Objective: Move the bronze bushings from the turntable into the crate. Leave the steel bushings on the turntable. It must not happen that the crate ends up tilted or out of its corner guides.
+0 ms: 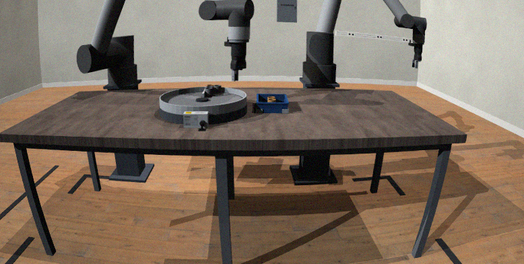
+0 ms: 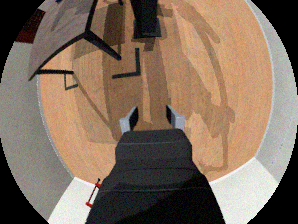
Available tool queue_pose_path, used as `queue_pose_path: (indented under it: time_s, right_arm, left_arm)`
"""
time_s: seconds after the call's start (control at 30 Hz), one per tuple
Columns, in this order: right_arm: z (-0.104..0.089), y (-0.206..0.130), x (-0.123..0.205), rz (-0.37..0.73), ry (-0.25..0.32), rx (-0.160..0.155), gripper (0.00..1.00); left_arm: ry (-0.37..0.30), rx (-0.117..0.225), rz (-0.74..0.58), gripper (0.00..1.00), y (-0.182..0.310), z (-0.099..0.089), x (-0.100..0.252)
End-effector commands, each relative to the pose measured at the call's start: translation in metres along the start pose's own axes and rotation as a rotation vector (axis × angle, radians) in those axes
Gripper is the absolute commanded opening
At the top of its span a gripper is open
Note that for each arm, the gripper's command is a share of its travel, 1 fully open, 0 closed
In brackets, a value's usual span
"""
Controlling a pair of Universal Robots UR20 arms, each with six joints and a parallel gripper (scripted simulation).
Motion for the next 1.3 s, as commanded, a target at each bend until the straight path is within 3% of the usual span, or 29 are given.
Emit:
queue_pose_path:
  time_s: [0.0,0.23,1.27]
  right_arm:
    - [-0.001,-0.035,0.049,-0.120,-0.005,-0.004,0.36]
    - [0.000,-0.071,0.100,-0.243,-0.005,-0.003,0.36]
    - [0.000,-0.073,0.101,-0.247,-0.005,-0.003,0.36]
  left_arm:
    - [-0.001,0.000,0.000,1.00,0.000,-0.001,0.000]
    - [-0.001,0.000,0.000,1.00,0.000,-0.001,0.000]
    - [-0.001,0.000,0.000,1.00,0.000,-0.001,0.000]
Point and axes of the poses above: on each arm, the point where the finger pads meet when closed, its own z axis out along the fingers, its own y axis across the jaws, x = y × z, the point moved 2 cm from there along -z, back along the fingers, and after that the axes turned 5 degrees about z, right-handed, at the moved point
